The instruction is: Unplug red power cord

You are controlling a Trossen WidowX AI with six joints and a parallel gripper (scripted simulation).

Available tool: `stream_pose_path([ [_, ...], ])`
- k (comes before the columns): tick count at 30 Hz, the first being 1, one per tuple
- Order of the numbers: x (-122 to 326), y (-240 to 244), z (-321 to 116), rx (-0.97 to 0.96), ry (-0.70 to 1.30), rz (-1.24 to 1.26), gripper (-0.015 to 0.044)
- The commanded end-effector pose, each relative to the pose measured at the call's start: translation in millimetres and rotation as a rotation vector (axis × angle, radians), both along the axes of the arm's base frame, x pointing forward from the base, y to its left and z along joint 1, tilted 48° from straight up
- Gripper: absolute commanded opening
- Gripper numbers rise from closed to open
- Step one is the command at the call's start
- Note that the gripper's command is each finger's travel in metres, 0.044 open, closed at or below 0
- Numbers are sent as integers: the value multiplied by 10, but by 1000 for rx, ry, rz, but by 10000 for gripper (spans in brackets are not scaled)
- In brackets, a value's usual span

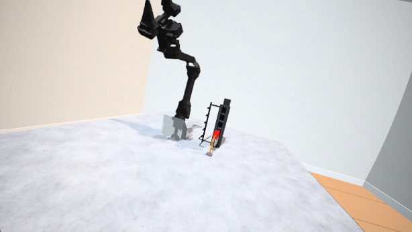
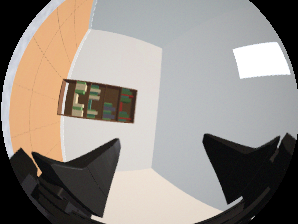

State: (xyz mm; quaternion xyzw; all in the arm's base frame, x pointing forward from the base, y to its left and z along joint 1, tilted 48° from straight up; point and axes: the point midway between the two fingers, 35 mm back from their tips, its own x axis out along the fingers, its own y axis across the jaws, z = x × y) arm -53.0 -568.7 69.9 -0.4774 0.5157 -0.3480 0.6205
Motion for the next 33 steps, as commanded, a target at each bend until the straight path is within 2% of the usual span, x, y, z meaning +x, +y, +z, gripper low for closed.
stream_pose_path([
  [1, 27, 4, -14, 10, -12, 2, 374],
  [3, 240, 41, -125, 92, -101, 15, 321],
  [9, 1157, 391, -570, 503, -451, 8, 164],
  [15, 1961, 1018, -912, 965, -698, -125, 160],
  [21, 2559, 1844, -1109, 1411, -808, -413, 160],
  [27, 2899, 2761, -1151, 1745, -759, -854, 160],
  [33, 3039, 3649, -1010, 1887, -585, -1417, 160],
])
